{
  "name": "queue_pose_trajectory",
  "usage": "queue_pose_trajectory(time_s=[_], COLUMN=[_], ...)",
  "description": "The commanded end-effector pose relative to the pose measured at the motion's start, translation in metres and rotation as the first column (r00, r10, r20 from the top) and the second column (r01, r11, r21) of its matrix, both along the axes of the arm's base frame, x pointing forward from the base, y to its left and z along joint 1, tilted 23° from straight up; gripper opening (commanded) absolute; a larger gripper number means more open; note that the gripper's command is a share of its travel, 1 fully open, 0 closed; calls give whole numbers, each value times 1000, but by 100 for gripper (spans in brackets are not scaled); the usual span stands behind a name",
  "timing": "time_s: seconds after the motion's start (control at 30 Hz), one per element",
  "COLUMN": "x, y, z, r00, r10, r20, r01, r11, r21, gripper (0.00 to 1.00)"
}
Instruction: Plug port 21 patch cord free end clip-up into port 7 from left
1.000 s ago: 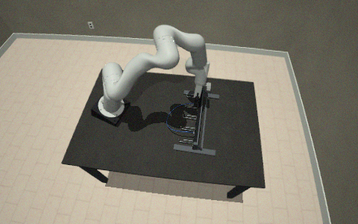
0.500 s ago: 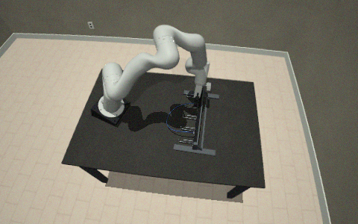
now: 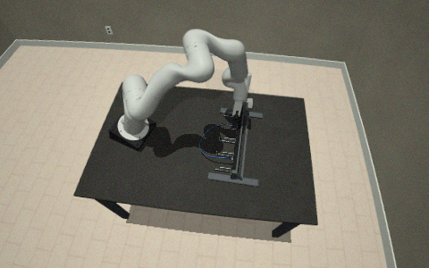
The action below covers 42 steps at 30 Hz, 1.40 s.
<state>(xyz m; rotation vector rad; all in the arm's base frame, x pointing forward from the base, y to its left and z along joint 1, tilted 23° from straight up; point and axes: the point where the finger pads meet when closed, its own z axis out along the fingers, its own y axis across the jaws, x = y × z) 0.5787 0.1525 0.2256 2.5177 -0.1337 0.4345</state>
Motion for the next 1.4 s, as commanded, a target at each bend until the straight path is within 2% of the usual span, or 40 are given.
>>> queue_pose_trajectory(time_s=[0.0,0.47,0.77,1.2,1.23,1.37], x=[-2,-17,-24,-27,-27,-27], y=[1,5,7,8,8,8], z=[6,45,62,70,70,70], r00=[1000,1000,1000,1000,1000,1000], r10=[0,0,0,0,0,0], r20=[2,2,2,2,2,2], r01=[0,0,0,0,0,0], r11=[1000,1000,1000,1000,1000,1000], r21=[1,1,1,1,1,1], gripper=[39,39,39,39,0,0])
